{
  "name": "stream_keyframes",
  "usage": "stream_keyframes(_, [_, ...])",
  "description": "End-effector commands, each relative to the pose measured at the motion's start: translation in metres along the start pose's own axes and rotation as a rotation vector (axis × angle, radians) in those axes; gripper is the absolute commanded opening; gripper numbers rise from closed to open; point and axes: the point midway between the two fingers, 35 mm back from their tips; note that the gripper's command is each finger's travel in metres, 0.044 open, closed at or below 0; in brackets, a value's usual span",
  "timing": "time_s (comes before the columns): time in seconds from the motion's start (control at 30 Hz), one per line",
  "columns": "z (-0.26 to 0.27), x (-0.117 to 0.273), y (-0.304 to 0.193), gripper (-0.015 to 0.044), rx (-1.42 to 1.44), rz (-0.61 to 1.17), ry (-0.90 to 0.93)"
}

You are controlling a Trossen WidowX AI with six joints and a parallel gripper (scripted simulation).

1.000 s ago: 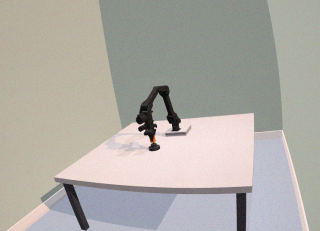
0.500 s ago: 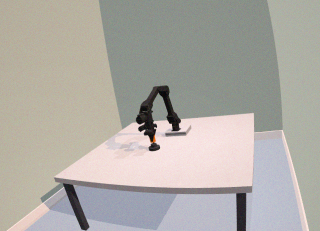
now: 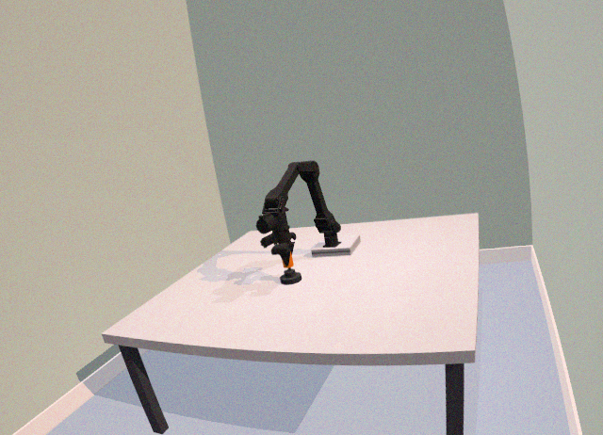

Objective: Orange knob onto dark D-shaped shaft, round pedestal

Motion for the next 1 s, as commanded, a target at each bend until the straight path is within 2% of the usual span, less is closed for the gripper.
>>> stream_keyframes(0.0, [-0.0008,0.0037,0.0002,0.0000,-0.032,-0.002,0.005])
stream_keyframes(0.97, [0.0005,0.0017,0.0003,0.0000,-0.057,-0.002,0.005])
Point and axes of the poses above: the point midway between the two fingers, 35 mm back from their tips, its own x axis back along the fingers, its own z axis across the jaws, y = z × x, and after that the axes turned 14 degrees about -x, right-handed
